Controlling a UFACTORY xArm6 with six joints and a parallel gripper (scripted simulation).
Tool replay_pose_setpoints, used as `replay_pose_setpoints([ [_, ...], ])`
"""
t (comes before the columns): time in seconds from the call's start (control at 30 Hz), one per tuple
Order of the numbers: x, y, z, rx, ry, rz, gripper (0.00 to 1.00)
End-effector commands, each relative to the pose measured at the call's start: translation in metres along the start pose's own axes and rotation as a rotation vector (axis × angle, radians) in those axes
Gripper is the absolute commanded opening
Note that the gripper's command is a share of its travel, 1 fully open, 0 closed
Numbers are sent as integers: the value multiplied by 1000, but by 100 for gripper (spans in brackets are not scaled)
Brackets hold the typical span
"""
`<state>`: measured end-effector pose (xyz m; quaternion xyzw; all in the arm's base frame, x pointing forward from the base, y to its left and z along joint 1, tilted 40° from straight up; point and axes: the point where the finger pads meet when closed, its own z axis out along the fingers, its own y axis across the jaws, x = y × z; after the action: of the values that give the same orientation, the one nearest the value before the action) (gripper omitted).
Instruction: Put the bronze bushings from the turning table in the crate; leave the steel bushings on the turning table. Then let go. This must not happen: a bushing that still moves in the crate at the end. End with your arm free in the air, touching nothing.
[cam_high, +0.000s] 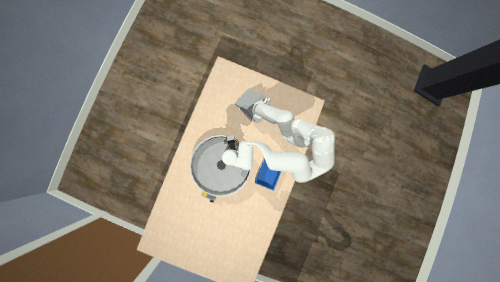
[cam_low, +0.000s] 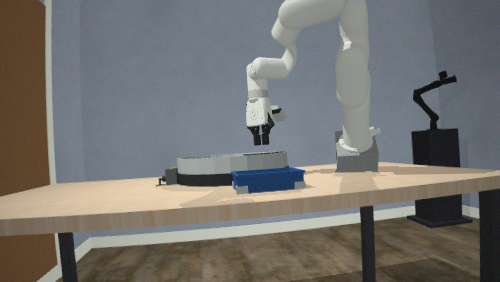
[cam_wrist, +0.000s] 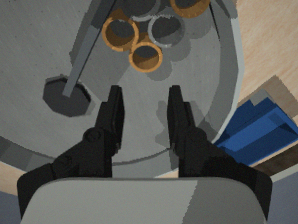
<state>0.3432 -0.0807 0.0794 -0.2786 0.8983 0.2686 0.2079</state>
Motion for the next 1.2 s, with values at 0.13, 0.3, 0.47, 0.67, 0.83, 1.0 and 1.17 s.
replay_pose_setpoints([
  [0.13, -1, -1, -1, 3, -1, -1, 40],
  [0.3, -1, -1, 12, 3, -1, -1, 40],
  [0.47, -1, -1, 23, 3, -1, -1, 40],
  [0.67, -1, -1, 24, 3, -1, -1, 40],
  [0.83, -1, -1, 24, 3, -1, -1, 40],
  [1.0, -1, -1, 25, 3, -1, -1, 40],
  [1.17, -1, -1, 31, 3, -1, -1, 40],
])
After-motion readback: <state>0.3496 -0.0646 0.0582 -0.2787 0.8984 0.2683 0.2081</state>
